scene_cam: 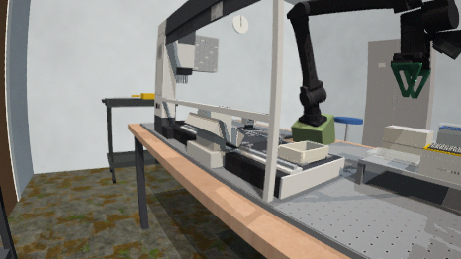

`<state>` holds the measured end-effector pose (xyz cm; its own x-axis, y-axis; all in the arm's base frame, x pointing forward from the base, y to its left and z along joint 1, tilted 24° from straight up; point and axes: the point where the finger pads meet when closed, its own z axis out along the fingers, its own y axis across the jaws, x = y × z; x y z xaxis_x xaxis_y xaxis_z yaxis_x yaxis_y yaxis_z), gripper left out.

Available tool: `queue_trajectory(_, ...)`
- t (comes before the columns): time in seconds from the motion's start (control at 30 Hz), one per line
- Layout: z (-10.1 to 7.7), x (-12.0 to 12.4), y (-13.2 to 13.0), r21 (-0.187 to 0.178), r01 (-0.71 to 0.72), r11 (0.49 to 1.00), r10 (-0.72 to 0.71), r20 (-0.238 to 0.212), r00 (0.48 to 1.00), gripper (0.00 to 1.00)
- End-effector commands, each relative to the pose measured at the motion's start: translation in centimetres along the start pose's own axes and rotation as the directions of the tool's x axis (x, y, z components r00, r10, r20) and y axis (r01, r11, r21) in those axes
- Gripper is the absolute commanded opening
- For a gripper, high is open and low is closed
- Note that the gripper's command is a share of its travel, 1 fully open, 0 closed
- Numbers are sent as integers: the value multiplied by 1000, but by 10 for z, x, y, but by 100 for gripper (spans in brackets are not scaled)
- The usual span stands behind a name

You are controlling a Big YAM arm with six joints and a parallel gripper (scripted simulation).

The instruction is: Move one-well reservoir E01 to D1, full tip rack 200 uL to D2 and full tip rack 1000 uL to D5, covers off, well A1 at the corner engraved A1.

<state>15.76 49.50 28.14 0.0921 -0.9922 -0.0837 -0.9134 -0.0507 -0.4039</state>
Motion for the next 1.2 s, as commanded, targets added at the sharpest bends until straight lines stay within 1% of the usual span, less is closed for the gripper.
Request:
queue_trajectory(0.0,-21,-32,-2,11,-19,1000,18,44,999,100)
queue_trajectory(0.2,-19,-60,-4,11,-25,1000,25,42,999,100)
queue_trajectory(0.27,-19,-60,-4,11,-25,1000,25,42,999,100)
queue_trajectory(0.33,-21,-71,1,10,-18,1000,18,45,999,100)
queue_trajectory(0.57,-21,-106,3,9,-18,1000,17,46,999,100)
queue_trajectory(0.67,-18,-117,-4,10,-30,999,30,40,999,100)
queue_trajectory(0.73,-20,-129,1,9,-22,1000,22,44,999,100)
queue_trajectory(0.83,-20,-129,1,9,-23,1000,23,44,999,100)
queue_trajectory(0.87,-17,-113,3,4,-17,1000,17,20,1000,100)
queue_trajectory(0.9,-25,-111,0,7,-23,1000,23,32,999,100)
queue_trajectory(0.93,-39,-119,-8,14,-39,999,38,68,997,100)
queue_trajectory(0.97,-43,-125,-11,18,-47,999,46,88,995,100)
queue_trajectory(1.0,-43,-125,-11,18,-49,999,47,91,995,100)
queue_trajectory(1.03,-40,-125,-10,17,-46,999,44,85,995,100)
queue_trajectory(1.07,-19,-123,-19,13,-38,999,37,42,998,100)
queue_trajectory(1.13,-17,-124,-19,13,-38,999,37,42,998,100)
queue_trajectory(1.17,-21,-122,-8,10,-24,1000,23,46,999,100)
